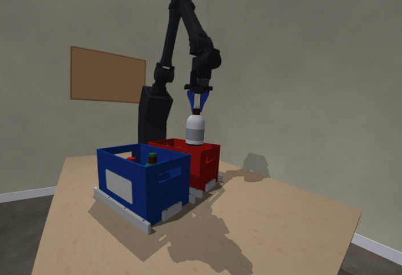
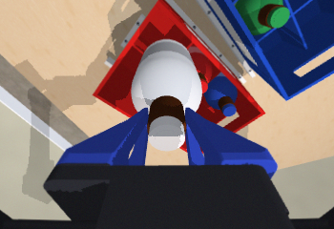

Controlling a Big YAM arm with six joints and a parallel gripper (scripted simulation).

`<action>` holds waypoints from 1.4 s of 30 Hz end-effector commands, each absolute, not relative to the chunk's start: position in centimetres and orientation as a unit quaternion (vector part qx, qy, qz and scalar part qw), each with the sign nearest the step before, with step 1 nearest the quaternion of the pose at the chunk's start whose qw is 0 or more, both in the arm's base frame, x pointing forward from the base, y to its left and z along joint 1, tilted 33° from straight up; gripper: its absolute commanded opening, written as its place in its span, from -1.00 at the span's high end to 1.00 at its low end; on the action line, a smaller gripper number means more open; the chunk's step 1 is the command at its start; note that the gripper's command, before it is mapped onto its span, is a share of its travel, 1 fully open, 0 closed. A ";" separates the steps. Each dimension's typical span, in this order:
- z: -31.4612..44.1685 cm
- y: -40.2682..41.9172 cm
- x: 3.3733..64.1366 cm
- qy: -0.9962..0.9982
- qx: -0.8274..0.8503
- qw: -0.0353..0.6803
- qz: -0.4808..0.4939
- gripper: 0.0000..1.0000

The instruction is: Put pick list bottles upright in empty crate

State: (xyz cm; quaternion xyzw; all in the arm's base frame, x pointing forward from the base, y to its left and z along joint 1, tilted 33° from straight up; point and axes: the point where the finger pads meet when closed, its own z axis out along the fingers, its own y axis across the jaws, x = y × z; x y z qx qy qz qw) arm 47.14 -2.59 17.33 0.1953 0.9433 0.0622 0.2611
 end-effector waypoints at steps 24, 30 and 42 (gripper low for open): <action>22.5 -2.2 50.0 0.928 0.202 0.304 0.068 1.00; 22.5 -2.1 50.1 0.928 0.201 0.305 0.068 1.00; 22.5 -2.1 50.2 0.929 0.201 0.304 0.068 1.00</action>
